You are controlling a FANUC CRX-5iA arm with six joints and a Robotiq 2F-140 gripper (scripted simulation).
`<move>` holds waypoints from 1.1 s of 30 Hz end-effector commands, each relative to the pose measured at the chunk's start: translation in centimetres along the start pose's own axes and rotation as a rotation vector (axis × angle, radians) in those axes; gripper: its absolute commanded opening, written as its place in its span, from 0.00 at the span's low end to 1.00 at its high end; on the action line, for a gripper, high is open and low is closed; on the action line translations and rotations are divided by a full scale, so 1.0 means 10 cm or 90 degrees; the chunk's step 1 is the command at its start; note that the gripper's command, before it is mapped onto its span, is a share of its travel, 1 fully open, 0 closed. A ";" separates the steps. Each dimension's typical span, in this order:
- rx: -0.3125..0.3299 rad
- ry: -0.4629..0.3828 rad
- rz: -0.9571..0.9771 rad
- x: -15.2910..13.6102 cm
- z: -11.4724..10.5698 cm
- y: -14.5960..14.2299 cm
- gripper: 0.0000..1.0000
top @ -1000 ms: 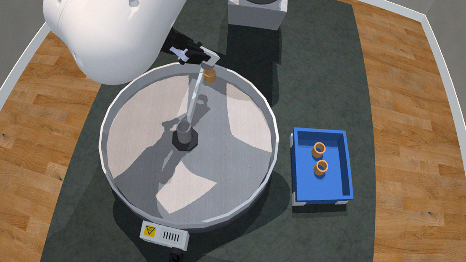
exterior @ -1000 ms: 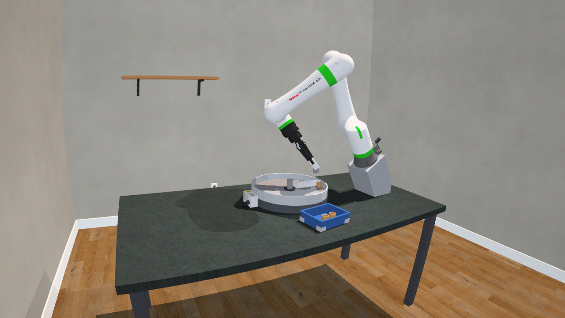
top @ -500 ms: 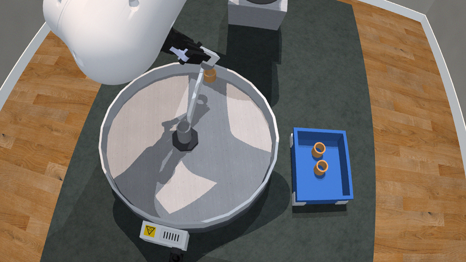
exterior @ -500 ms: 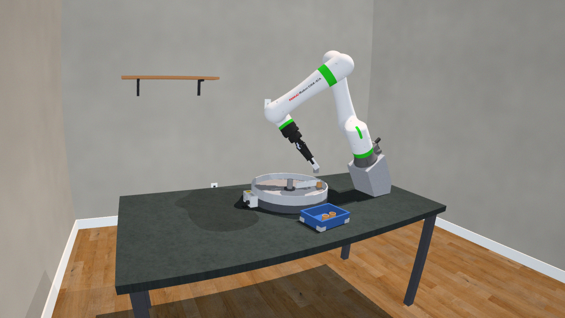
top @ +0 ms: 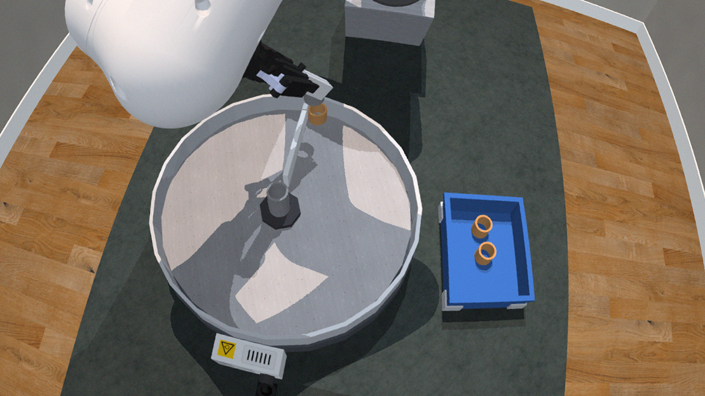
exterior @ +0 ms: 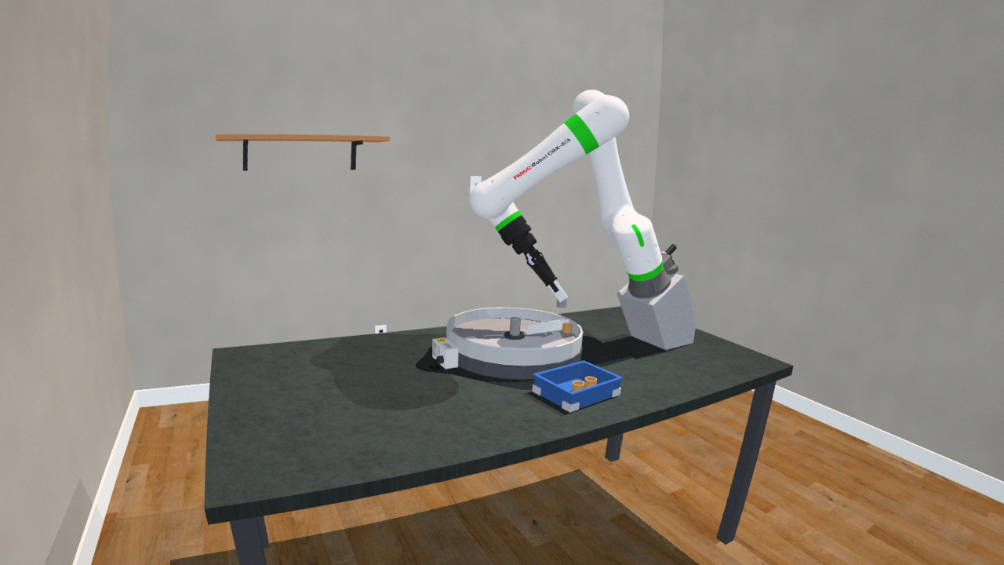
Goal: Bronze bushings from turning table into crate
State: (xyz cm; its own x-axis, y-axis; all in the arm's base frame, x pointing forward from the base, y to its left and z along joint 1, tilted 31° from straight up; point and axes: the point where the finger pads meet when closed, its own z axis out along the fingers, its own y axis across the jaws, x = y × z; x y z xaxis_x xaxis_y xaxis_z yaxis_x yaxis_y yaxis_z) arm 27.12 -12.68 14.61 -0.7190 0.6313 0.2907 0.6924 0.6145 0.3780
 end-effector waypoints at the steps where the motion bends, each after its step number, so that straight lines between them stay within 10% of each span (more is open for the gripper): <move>1: 0.000 0.000 0.000 0.00 0.00 0.00 0.00; 33: 0.000 0.000 0.000 -0.96 -0.81 0.95 0.00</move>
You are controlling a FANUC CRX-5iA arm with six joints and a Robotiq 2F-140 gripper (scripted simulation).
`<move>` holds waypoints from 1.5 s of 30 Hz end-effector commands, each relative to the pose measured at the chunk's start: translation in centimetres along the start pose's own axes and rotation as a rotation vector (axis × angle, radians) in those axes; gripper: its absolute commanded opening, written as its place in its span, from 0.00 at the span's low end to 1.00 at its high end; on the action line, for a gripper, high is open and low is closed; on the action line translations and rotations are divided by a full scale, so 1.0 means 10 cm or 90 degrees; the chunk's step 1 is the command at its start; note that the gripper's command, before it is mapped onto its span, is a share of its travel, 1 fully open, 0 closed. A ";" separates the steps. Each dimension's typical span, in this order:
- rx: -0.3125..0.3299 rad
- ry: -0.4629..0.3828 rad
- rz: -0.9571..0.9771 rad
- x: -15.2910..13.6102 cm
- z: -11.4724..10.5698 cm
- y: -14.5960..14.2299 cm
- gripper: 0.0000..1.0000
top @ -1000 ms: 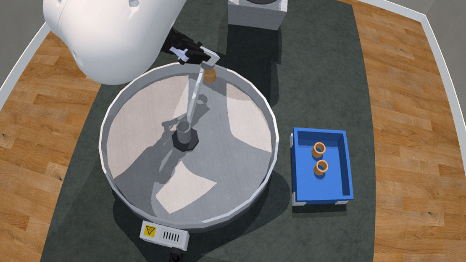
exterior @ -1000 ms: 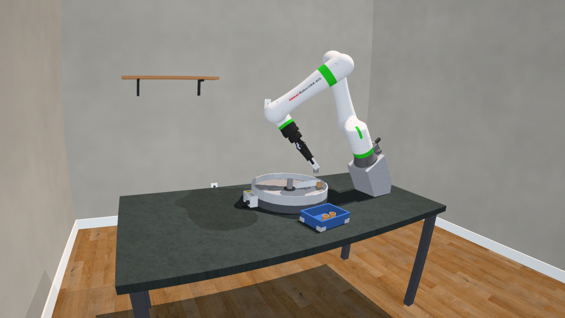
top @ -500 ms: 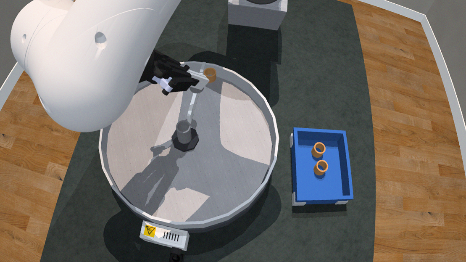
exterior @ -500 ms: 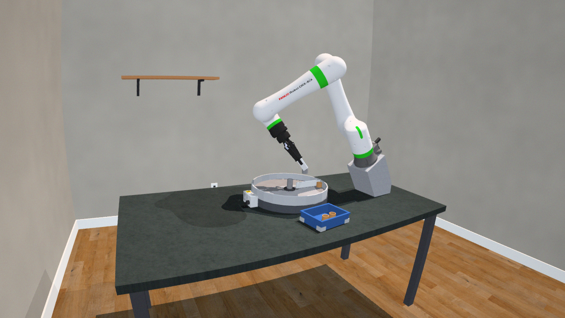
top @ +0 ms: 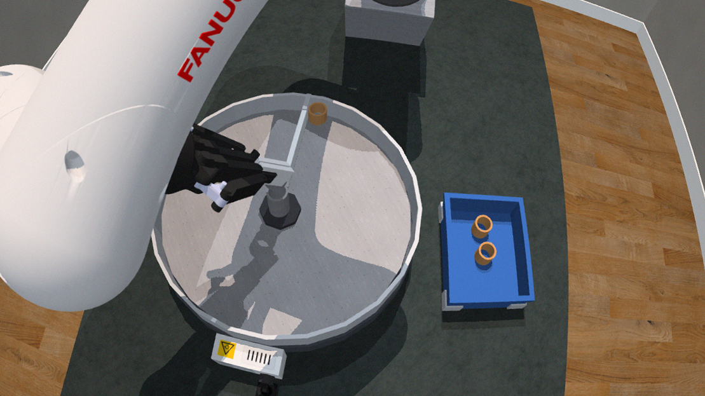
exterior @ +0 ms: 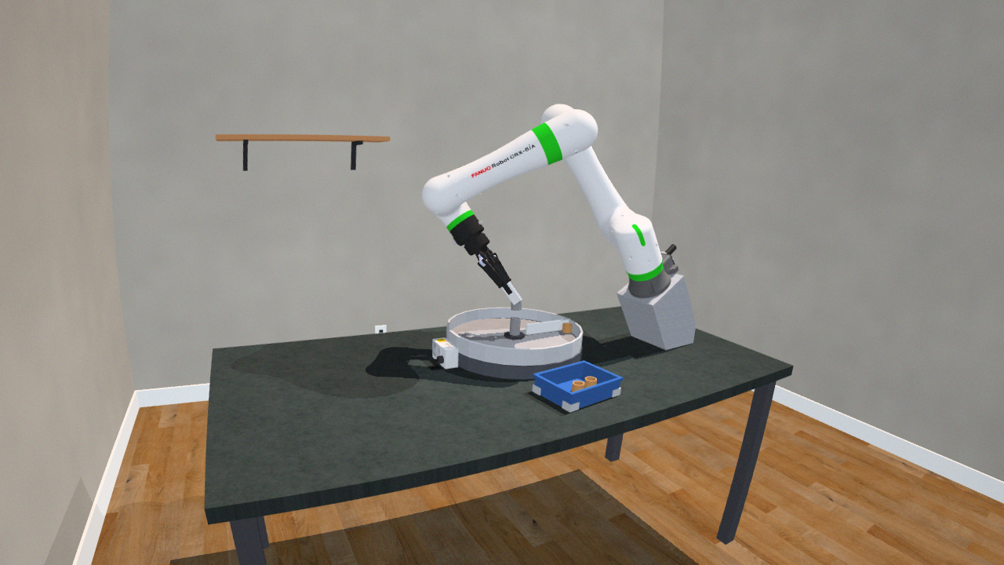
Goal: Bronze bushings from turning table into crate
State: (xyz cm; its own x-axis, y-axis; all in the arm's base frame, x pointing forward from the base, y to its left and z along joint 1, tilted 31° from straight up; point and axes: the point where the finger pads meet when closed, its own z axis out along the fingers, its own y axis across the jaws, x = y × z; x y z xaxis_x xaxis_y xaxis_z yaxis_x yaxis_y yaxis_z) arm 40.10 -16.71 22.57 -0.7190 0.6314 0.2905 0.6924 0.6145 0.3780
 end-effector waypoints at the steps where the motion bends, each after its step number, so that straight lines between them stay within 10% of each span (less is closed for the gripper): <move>1: 0.000 0.000 0.000 0.00 0.00 0.00 0.00; 45: 0.000 0.000 0.000 -0.15 0.16 0.01 0.00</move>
State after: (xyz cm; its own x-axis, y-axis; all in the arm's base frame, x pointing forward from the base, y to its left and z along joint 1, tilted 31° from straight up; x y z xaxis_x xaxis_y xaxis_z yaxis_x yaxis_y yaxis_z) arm 41.29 -16.84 20.78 -0.7189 0.6313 0.2908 0.6925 0.6145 0.3779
